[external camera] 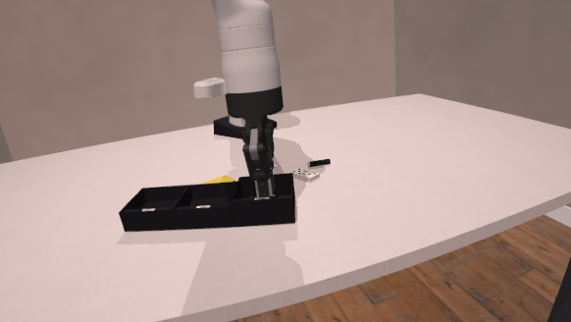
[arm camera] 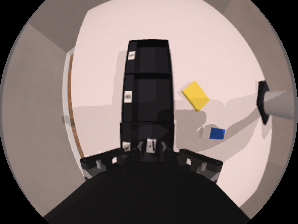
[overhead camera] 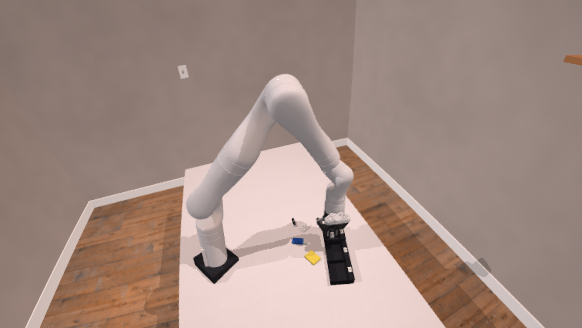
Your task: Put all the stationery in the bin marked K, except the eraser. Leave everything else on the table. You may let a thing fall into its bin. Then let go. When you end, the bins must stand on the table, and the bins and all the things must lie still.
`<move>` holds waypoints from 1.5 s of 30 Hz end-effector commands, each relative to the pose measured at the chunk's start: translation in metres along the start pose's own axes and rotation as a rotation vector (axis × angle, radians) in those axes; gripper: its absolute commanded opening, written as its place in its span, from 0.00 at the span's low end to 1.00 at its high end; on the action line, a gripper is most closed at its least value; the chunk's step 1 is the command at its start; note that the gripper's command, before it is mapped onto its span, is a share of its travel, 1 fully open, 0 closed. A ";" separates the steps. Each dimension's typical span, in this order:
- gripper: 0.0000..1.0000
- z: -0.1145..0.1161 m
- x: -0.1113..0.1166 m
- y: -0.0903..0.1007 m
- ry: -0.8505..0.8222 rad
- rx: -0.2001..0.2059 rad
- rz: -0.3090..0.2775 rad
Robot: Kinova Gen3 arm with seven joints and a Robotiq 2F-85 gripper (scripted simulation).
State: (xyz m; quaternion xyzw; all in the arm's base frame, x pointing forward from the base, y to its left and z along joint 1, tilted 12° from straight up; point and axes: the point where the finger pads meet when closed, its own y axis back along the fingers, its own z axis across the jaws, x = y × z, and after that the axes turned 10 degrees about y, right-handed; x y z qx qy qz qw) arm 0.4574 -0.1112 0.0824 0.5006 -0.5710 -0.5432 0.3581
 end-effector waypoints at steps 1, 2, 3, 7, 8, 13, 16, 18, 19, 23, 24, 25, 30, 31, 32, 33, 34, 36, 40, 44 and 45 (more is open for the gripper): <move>0.30 -0.001 0.000 0.001 0.000 0.002 0.000; 0.30 -0.001 0.000 0.001 0.000 0.002 0.000; 0.30 -0.001 0.000 0.001 0.000 0.002 0.000; 0.30 -0.001 0.000 0.006 0.000 0.002 0.000; 0.30 -0.001 0.000 0.007 0.000 0.002 0.000; 0.30 -0.001 0.000 0.013 0.000 0.002 0.000; 0.30 -0.001 0.000 0.015 0.000 0.002 0.000; 0.30 -0.001 0.000 0.018 0.000 0.002 0.000; 0.30 -0.001 0.000 0.019 0.000 0.002 0.000; 0.30 0.000 0.000 0.025 0.000 0.002 0.000; 0.30 0.000 0.000 0.026 0.000 0.002 0.000; 0.30 0.000 0.000 0.027 0.000 0.002 0.000; 0.30 0.000 0.000 0.036 0.000 0.002 0.000; 0.30 0.000 0.000 0.036 0.000 0.002 0.000; 0.30 0.000 0.000 0.041 0.000 0.002 0.000; 0.30 0.000 0.000 0.045 0.000 0.002 0.000; 0.30 0.000 0.000 0.045 0.000 0.002 0.000; 0.30 0.000 0.000 0.045 0.000 0.002 0.000; 0.30 0.000 0.000 0.045 0.000 0.002 0.000; 0.55 0.006 0.006 0.046 0.050 0.001 0.000; 0.55 0.012 0.011 0.046 0.100 0.001 0.001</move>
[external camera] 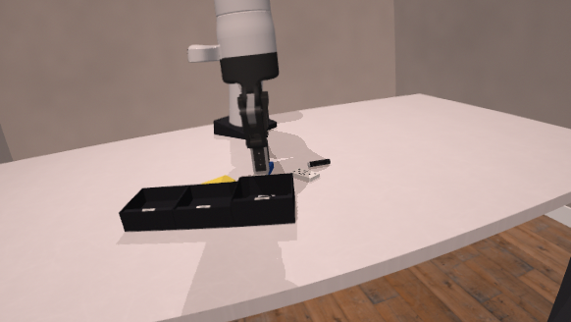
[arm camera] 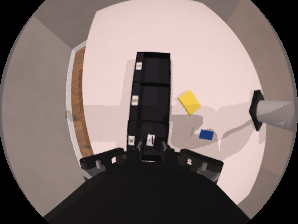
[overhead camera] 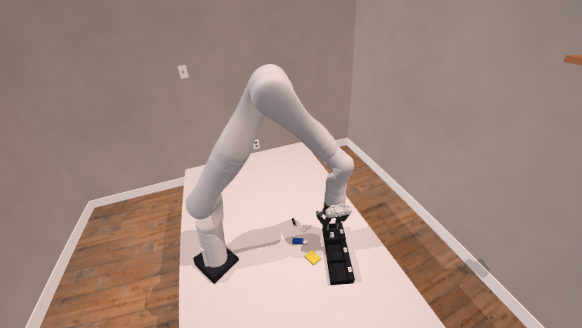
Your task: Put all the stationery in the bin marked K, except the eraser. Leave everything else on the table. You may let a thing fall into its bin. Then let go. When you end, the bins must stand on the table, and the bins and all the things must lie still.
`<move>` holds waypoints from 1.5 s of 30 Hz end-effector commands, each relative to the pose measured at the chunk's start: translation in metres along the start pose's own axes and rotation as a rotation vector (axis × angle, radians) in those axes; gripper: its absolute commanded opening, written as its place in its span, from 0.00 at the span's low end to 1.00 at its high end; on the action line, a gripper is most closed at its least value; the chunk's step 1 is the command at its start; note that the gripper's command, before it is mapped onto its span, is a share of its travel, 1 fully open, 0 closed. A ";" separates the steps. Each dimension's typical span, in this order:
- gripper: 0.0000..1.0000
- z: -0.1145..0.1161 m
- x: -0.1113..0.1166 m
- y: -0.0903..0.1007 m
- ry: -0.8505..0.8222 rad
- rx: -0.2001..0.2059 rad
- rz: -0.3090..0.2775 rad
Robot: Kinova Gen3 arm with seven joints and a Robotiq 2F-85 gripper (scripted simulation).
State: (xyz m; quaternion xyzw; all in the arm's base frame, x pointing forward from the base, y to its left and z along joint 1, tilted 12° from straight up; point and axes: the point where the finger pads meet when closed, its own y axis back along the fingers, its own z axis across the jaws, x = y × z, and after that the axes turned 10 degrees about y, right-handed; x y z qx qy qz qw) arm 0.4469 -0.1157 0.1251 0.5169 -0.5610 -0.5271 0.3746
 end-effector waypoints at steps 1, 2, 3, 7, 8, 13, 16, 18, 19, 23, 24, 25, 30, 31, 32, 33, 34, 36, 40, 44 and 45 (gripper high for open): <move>0.55 0.018 0.014 0.003 0.090 -0.001 -0.001; 0.55 0.018 0.014 0.003 0.090 -0.001 -0.001; 0.55 0.018 0.014 0.003 0.090 -0.001 -0.001; 0.55 0.046 0.032 0.005 0.290 -0.001 -0.001; 0.55 0.052 0.036 0.005 0.340 -0.001 -0.001; 0.55 0.087 0.059 0.008 0.590 -0.001 -0.001; 0.55 0.108 0.074 0.010 0.630 -0.002 -0.001; 0.55 0.110 0.079 0.010 0.630 -0.002 -0.001; 0.55 0.110 0.079 0.010 0.630 -0.002 -0.001; 0.55 0.110 0.081 0.010 0.630 -0.002 -0.001; 0.55 0.109 0.081 0.010 0.630 -0.002 -0.001; 0.55 0.109 0.081 0.010 0.630 -0.002 -0.001; 0.55 0.107 0.078 0.010 0.630 -0.002 -0.001; 0.55 0.107 0.077 0.010 0.630 -0.002 -0.001; 0.55 0.107 0.076 0.010 0.630 -0.002 -0.001; 0.55 0.107 0.076 0.010 0.630 -0.002 -0.001; 0.55 0.106 0.075 0.010 0.630 -0.002 -0.001; 0.55 0.106 0.074 0.010 0.630 -0.002 -0.001; 0.55 0.106 0.073 0.010 0.630 -0.002 -0.001; 0.55 0.105 0.072 0.010 0.630 -0.002 -0.001; 0.55 0.105 0.072 0.010 0.630 -0.002 -0.001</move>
